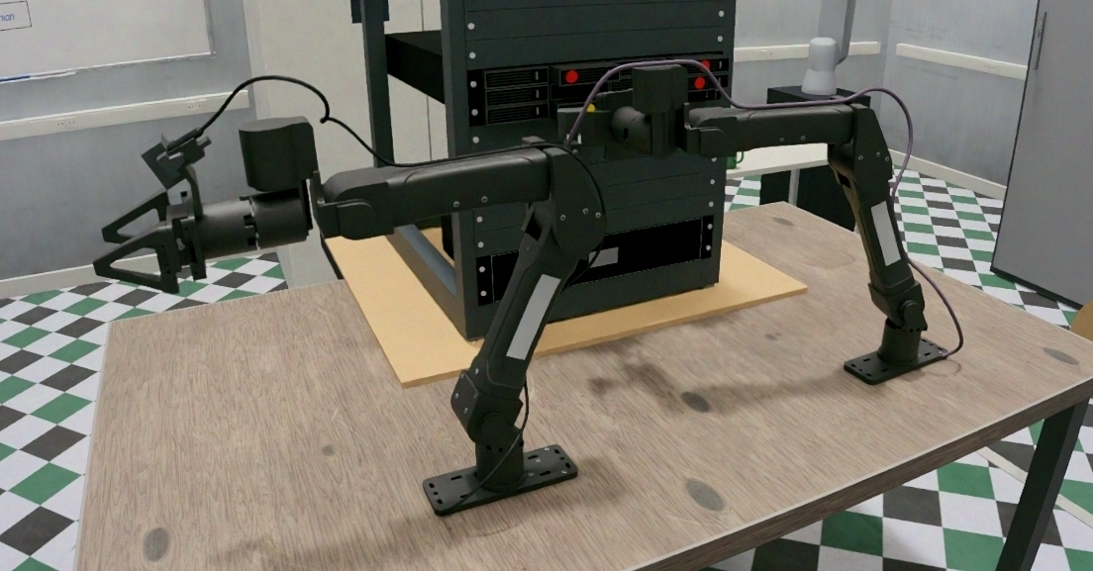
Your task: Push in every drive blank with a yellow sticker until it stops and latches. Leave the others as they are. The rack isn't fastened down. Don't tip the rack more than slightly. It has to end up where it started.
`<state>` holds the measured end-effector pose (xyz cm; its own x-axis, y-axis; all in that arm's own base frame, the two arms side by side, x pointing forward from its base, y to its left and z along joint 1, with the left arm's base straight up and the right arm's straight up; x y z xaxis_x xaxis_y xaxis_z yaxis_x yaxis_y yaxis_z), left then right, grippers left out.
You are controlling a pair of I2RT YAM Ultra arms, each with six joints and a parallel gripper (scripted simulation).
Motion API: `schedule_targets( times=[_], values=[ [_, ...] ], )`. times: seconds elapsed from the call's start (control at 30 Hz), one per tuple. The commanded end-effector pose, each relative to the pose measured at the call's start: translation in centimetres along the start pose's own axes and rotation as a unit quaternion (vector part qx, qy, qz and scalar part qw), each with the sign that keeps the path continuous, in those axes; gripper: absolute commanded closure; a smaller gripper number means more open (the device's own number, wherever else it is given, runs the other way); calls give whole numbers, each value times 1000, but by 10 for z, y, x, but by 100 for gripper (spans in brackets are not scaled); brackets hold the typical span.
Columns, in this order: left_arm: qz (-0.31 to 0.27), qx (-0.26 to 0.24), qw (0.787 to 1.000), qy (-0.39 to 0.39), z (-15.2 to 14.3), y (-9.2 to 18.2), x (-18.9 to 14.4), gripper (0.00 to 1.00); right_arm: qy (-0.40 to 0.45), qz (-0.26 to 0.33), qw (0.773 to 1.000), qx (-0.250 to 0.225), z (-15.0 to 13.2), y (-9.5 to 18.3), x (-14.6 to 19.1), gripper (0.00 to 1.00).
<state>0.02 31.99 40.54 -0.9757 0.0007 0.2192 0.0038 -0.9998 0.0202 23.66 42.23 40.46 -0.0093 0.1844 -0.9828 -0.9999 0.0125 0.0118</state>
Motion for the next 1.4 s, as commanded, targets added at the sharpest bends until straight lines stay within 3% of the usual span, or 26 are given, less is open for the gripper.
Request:
schedule_targets(
  times=[0.0,0.83,0.97,1.37],
  values=[
    [2,-10,1000,-3,10,2,4,0,-50,-13,999,-6,-5,4,-35,100],
    [2,-10,1000,-3,10,2,4,0,-50,-13,999,-6,-5,4,-35,100],
    [2,-10,1000,-3,10,2,4,0,-28,-7,1000,-1,0,-8,-20,100],
    [2,-10,1000,-3,10,2,4,0,-41,-10,999,-10,-1,-3,-34,100]
  ],
)
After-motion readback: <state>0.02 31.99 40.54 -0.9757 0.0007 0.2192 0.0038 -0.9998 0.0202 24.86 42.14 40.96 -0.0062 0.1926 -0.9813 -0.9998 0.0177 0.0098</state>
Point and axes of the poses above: on each arm, the point where the finger pads meet when closed, its own y axis back along the fingers, its own x axis across the jaws, z = x × y, the point moved 8 cm from there along y, back along the fingers, and after that the axes turned 13 degrees about -y, right-handed, at the moved point
